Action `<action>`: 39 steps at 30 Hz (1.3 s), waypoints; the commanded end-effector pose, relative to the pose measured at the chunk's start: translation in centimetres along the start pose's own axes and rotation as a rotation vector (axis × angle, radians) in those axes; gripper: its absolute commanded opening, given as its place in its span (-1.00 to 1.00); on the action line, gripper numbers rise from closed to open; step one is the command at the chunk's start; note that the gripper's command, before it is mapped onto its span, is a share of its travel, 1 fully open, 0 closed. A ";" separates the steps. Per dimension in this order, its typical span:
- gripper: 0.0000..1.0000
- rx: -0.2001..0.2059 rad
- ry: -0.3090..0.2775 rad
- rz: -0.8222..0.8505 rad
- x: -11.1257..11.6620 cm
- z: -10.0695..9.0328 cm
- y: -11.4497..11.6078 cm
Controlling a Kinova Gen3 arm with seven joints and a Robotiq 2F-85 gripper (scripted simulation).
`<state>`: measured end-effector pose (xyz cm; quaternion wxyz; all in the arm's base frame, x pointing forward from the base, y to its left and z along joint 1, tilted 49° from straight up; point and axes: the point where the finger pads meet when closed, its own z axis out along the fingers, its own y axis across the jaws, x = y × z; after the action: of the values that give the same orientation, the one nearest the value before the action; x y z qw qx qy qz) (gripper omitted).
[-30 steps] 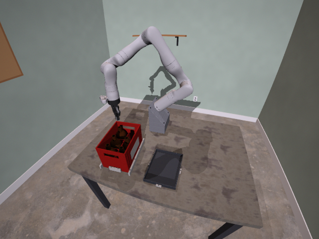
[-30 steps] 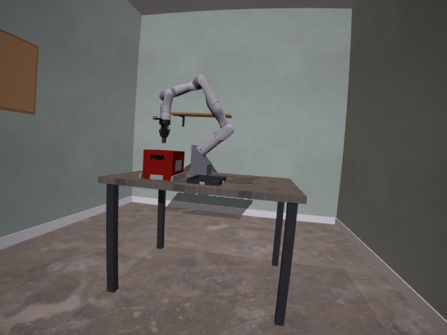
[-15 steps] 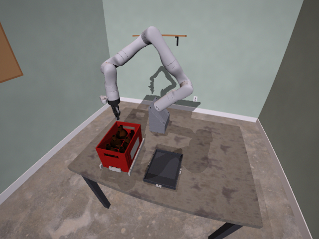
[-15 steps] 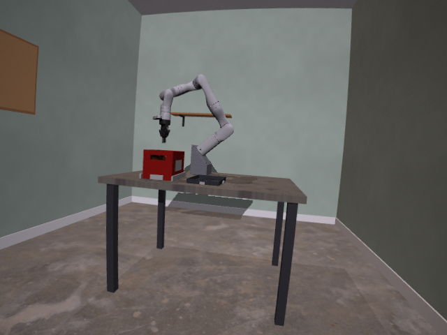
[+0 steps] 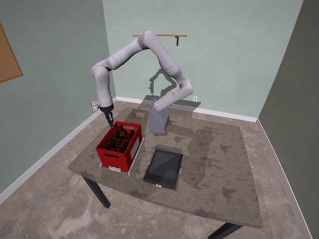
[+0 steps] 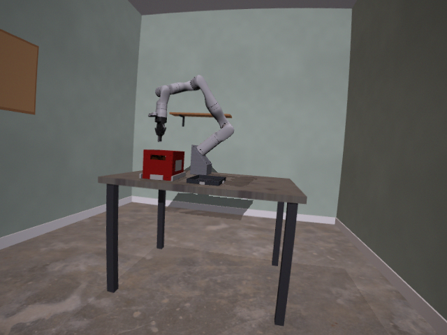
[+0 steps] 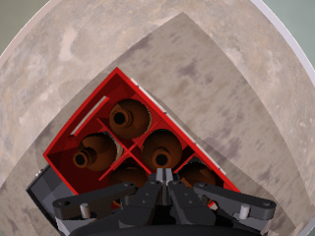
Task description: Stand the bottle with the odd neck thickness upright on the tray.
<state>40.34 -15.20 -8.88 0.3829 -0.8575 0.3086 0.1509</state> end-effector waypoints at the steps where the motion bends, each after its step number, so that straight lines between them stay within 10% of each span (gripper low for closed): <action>1: -1.00 -0.005 -0.008 -0.006 0.2 0.5 -0.3; 2: -1.00 -0.005 -0.008 -0.006 0.2 0.5 -0.3; 3: 0.27 -0.005 -0.008 -0.006 0.2 0.5 -0.3; 39: 0.27 -0.005 -0.008 -0.006 0.2 0.5 -0.3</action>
<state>40.60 -14.67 -9.17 0.3827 -0.8586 0.3038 0.1549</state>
